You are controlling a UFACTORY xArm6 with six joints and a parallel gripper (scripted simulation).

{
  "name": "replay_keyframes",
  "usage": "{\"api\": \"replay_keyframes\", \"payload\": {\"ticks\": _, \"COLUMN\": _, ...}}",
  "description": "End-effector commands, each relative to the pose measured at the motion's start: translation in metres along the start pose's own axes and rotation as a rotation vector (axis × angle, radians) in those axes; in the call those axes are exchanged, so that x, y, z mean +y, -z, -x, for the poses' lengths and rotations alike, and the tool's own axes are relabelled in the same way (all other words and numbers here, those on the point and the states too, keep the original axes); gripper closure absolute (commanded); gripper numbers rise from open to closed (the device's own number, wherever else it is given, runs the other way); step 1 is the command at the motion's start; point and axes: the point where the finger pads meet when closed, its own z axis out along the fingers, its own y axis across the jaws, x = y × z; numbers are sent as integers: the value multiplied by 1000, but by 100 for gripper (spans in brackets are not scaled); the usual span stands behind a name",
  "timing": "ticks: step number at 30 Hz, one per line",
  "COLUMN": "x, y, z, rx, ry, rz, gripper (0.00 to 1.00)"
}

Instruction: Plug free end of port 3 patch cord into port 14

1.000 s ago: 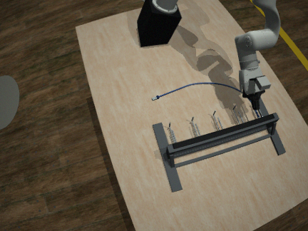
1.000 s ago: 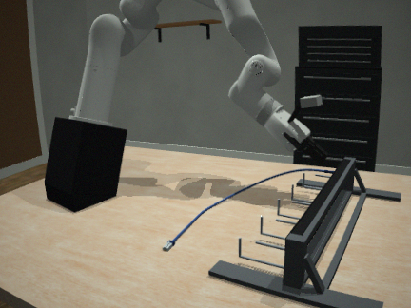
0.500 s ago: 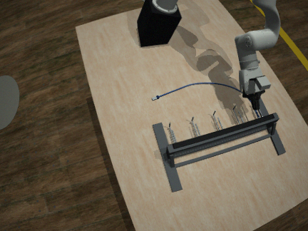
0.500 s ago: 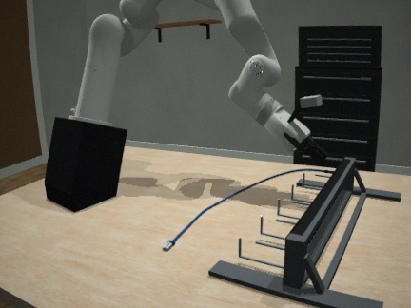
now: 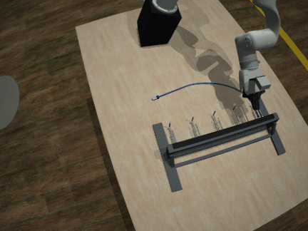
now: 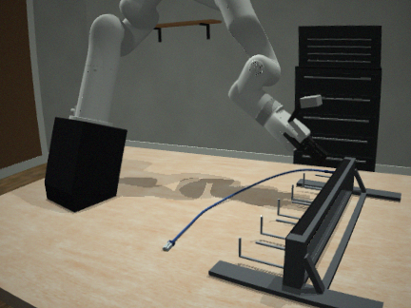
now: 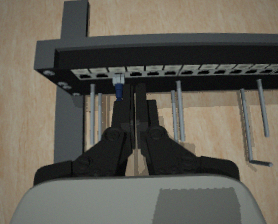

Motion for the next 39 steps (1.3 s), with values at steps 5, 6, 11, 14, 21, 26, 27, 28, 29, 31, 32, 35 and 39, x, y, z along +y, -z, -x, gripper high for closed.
{"api": "replay_keyframes", "payload": {"ticks": 5, "x": -1, "y": 0, "z": -2, "rx": 3, "ry": -1, "rz": -1, "gripper": 100}}
{"api": "replay_keyframes", "payload": {"ticks": 6, "x": -1, "y": 0, "z": -2, "rx": 3, "ry": -1, "rz": -1, "gripper": 100}}
{"api": "replay_keyframes", "payload": {"ticks": 11, "x": -1, "y": 7, "z": -2, "rx": 3, "ry": -1, "rz": -1, "gripper": 100}}
{"api": "replay_keyframes", "payload": {"ticks": 14, "x": -1, "y": 21, "z": -2, "rx": 3, "ry": -1, "rz": -1, "gripper": 100}}
{"api": "replay_keyframes", "payload": {"ticks": 21, "x": -1, "y": 69, "z": -2, "rx": 3, "ry": -1, "rz": -1, "gripper": 100}}
{"api": "replay_keyframes", "payload": {"ticks": 26, "x": -1, "y": 92, "z": -2, "rx": 3, "ry": -1, "rz": -1, "gripper": 100}}
{"api": "replay_keyframes", "payload": {"ticks": 27, "x": -1, "y": 101, "z": -2, "rx": 3, "ry": -1, "rz": -1, "gripper": 100}}
{"api": "replay_keyframes", "payload": {"ticks": 28, "x": -1, "y": 105, "z": -2, "rx": 3, "ry": -1, "rz": -1, "gripper": 100}}
{"api": "replay_keyframes", "payload": {"ticks": 29, "x": -1, "y": 110, "z": -2, "rx": 3, "ry": -1, "rz": -1, "gripper": 100}}
{"api": "replay_keyframes", "payload": {"ticks": 31, "x": -1, "y": 121, "z": -2, "rx": 3, "ry": -1, "rz": -1, "gripper": 100}}
{"api": "replay_keyframes", "payload": {"ticks": 32, "x": -1, "y": 126, "z": -2, "rx": 3, "ry": -1, "rz": -1, "gripper": 100}}
{"api": "replay_keyframes", "payload": {"ticks": 35, "x": -1, "y": 137, "z": -2, "rx": 3, "ry": -1, "rz": -1, "gripper": 100}}
{"api": "replay_keyframes", "payload": {"ticks": 39, "x": -1, "y": 140, "z": -2, "rx": 3, "ry": -1, "rz": -1, "gripper": 100}}
